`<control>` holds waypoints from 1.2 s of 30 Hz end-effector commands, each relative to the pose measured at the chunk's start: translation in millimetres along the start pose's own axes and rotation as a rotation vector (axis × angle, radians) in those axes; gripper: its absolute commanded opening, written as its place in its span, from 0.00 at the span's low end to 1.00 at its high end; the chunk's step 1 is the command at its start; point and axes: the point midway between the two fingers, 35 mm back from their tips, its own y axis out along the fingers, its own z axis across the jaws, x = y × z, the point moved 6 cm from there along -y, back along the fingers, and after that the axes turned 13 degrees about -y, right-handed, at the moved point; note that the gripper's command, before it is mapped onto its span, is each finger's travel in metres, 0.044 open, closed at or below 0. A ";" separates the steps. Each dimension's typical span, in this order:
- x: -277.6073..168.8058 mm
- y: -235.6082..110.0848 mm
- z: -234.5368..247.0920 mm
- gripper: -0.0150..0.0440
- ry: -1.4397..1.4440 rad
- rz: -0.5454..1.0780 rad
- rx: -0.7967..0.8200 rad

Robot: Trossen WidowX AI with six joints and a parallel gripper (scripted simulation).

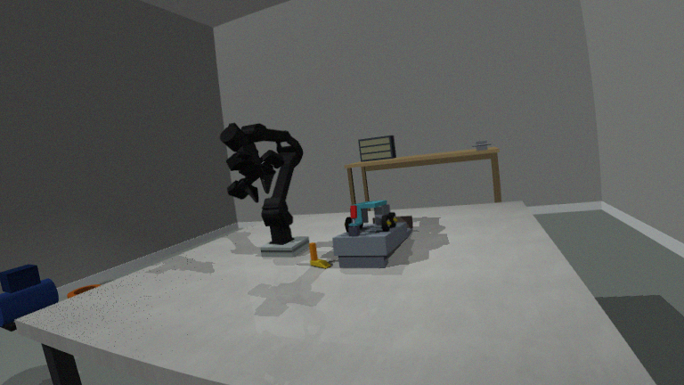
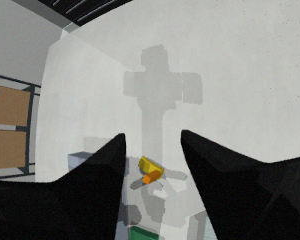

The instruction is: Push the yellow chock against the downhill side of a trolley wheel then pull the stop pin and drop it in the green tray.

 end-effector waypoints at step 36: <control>-62.9 94.3 96.7 0.58 -2.454 0.704 0.640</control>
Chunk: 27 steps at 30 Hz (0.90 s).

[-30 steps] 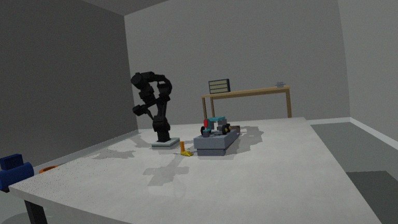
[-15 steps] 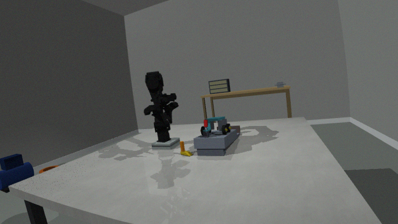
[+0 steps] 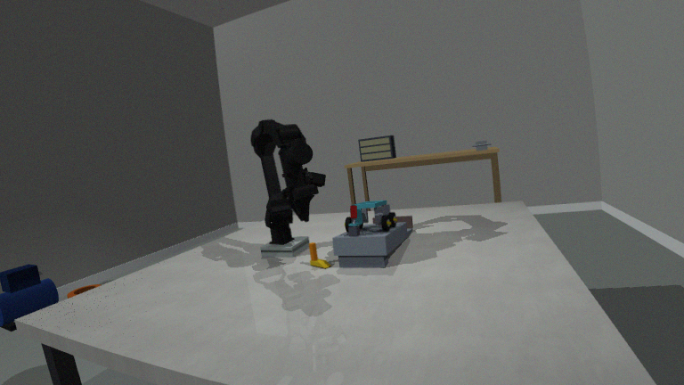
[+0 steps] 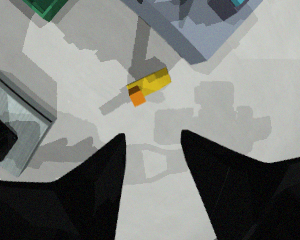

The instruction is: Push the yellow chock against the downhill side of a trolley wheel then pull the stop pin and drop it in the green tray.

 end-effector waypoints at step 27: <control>16.8 52.7 -3.1 0.58 -0.390 0.034 0.103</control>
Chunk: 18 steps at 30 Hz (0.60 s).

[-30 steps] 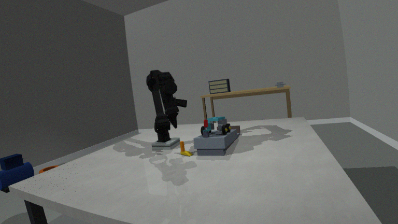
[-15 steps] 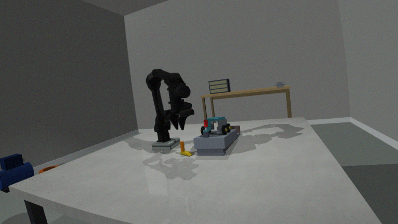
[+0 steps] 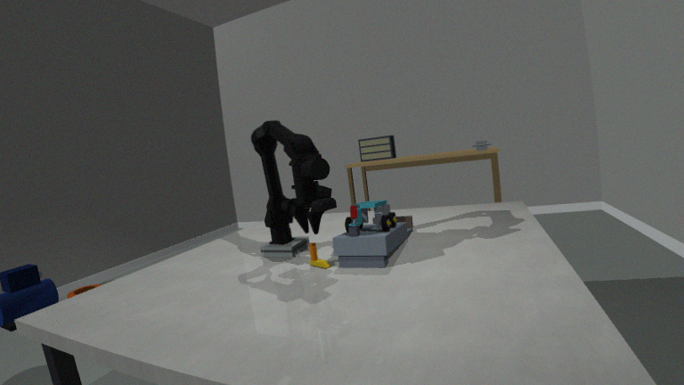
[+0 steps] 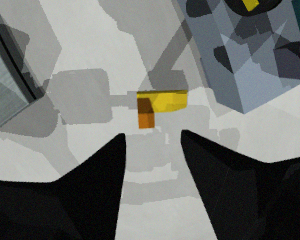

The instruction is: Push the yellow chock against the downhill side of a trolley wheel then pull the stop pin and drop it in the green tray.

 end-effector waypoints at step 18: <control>-0.3 33.7 1.4 0.58 -0.007 0.000 0.014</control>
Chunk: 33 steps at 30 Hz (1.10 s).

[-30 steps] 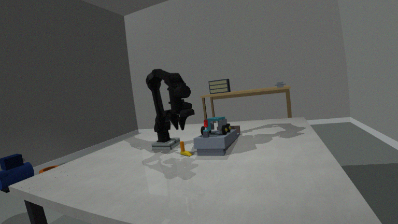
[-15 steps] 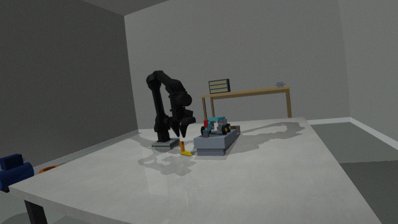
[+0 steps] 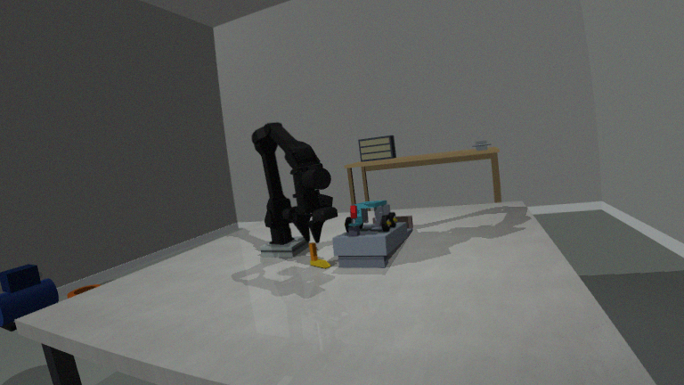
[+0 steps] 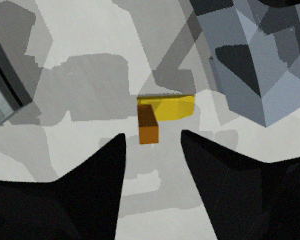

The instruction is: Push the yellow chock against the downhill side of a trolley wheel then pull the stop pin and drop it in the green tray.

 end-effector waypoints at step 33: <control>0.1 43.9 2.5 0.58 -0.006 0.000 0.014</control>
